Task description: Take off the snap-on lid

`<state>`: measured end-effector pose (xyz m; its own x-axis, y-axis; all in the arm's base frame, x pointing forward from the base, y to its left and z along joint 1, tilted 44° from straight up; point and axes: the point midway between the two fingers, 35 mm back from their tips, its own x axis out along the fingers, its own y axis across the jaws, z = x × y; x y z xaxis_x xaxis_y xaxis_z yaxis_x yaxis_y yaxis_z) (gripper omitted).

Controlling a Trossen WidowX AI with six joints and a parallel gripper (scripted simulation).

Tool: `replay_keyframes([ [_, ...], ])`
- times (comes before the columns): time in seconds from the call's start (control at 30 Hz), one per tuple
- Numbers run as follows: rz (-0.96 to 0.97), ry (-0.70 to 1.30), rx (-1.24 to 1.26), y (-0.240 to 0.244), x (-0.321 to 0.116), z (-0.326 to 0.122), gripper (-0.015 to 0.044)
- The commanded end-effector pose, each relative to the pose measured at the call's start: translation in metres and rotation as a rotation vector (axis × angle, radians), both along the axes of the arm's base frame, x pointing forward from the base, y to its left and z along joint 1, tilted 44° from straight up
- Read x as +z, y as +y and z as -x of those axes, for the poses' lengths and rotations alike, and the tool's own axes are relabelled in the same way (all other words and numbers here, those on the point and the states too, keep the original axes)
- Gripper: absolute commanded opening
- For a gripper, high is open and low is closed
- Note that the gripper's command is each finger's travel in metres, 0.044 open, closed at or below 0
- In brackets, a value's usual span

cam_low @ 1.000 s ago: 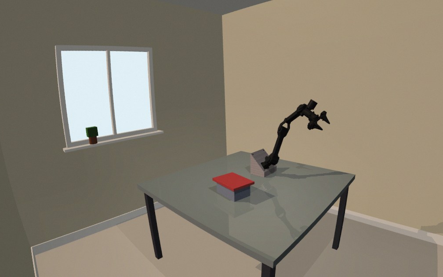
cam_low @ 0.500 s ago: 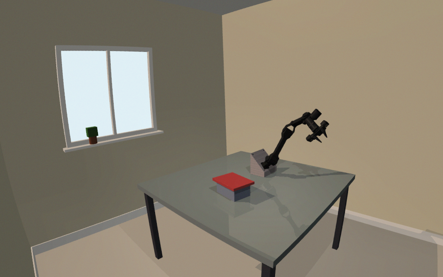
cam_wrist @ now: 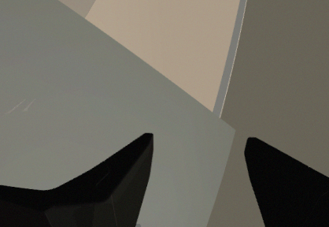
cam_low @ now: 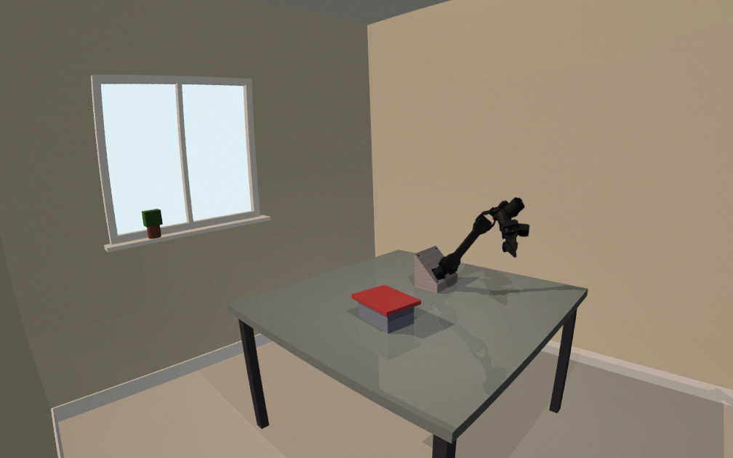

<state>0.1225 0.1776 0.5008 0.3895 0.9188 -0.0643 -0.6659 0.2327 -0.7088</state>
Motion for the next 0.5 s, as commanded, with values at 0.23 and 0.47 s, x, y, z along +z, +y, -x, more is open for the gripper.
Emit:
replay_keyframes([
  [0.23,-0.298,0.889,-0.325,-0.013,-0.094,-0.105,0.0235],
  [0.47,-0.531,1.291,-0.507,-0.037,-0.144,-0.145,0.0235],
])
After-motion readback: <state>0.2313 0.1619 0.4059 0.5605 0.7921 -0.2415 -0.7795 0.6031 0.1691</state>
